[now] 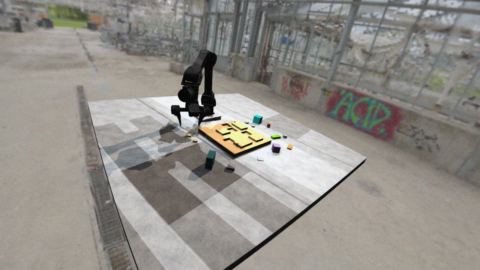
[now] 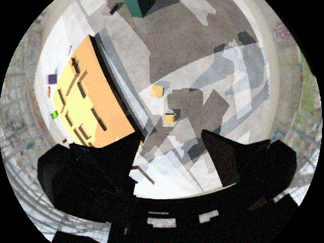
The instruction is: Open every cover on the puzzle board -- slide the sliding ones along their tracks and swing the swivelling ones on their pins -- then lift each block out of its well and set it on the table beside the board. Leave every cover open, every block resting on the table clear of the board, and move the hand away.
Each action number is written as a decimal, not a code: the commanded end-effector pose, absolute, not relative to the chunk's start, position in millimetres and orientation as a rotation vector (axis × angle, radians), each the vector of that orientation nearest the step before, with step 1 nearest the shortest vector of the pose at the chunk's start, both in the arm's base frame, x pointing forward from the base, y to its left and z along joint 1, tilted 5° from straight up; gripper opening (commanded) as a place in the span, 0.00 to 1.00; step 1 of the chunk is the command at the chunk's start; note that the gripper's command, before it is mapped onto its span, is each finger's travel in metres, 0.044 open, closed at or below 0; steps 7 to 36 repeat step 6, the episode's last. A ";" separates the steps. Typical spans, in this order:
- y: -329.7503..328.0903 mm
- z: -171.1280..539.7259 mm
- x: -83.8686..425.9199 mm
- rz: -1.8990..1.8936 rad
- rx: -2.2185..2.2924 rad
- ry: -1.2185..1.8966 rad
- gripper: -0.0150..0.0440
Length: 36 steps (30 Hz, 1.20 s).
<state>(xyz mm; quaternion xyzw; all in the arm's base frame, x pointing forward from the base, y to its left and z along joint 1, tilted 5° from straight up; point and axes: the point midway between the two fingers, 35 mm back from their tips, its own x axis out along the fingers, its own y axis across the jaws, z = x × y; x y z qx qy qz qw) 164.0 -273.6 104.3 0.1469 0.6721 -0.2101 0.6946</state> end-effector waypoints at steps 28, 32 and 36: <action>-275.6 125.2 164.1 -0.501 0.340 1.467 1.00; -275.6 125.2 164.1 -0.501 0.340 1.467 1.00; -275.6 125.2 164.1 -0.501 0.340 1.467 1.00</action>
